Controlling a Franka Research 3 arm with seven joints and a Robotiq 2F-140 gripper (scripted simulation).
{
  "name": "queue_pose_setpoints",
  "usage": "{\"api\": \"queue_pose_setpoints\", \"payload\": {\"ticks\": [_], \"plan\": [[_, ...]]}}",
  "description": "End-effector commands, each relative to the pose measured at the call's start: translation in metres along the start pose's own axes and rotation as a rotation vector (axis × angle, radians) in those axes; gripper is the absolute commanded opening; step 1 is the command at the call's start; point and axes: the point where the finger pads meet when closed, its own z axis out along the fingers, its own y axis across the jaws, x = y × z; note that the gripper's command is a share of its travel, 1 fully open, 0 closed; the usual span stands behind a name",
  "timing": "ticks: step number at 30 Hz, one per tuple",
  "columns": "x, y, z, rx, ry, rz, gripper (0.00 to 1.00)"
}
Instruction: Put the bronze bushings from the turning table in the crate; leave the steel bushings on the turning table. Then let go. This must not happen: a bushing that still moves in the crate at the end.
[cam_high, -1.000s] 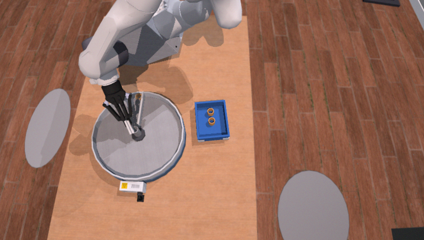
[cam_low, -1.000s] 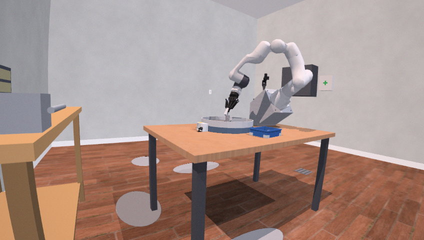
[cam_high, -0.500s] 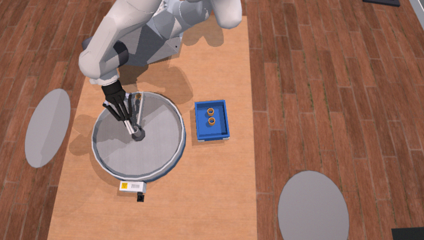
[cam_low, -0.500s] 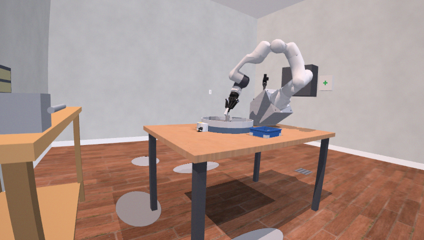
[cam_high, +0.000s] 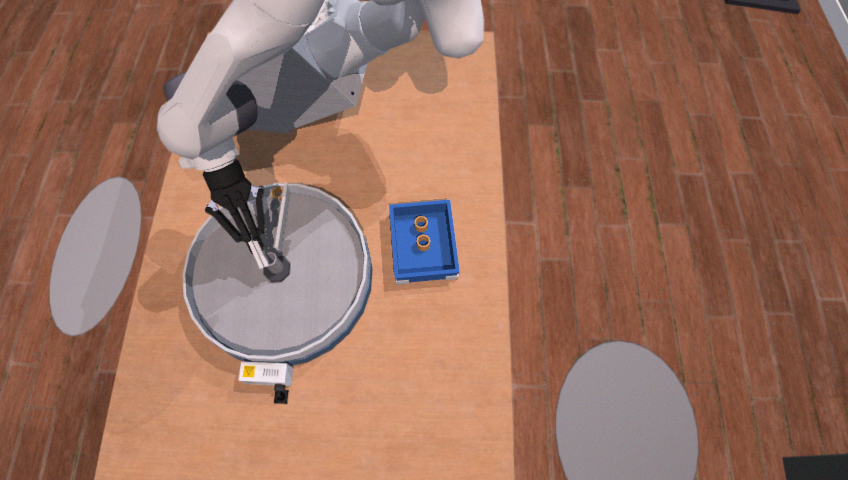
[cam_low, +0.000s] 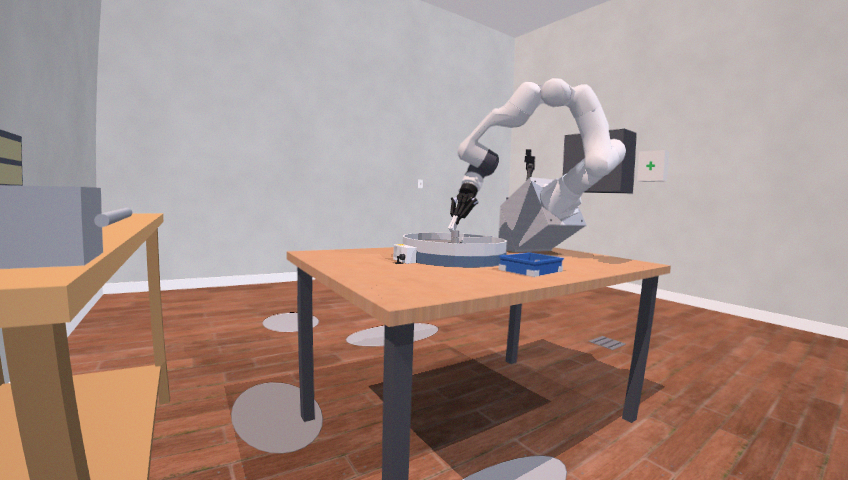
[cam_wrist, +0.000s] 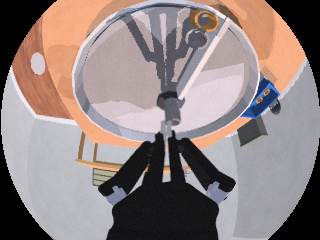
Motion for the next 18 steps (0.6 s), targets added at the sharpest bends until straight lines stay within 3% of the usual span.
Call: {"api": "queue_pose_setpoints", "payload": {"ticks": [1,18], "plan": [[-0.0008,0.0005,0.0006,0.002,-0.002,-0.003,0.0],[-0.0018,0.0017,0.0001,0.002,-0.002,-0.003,0.0]]}}
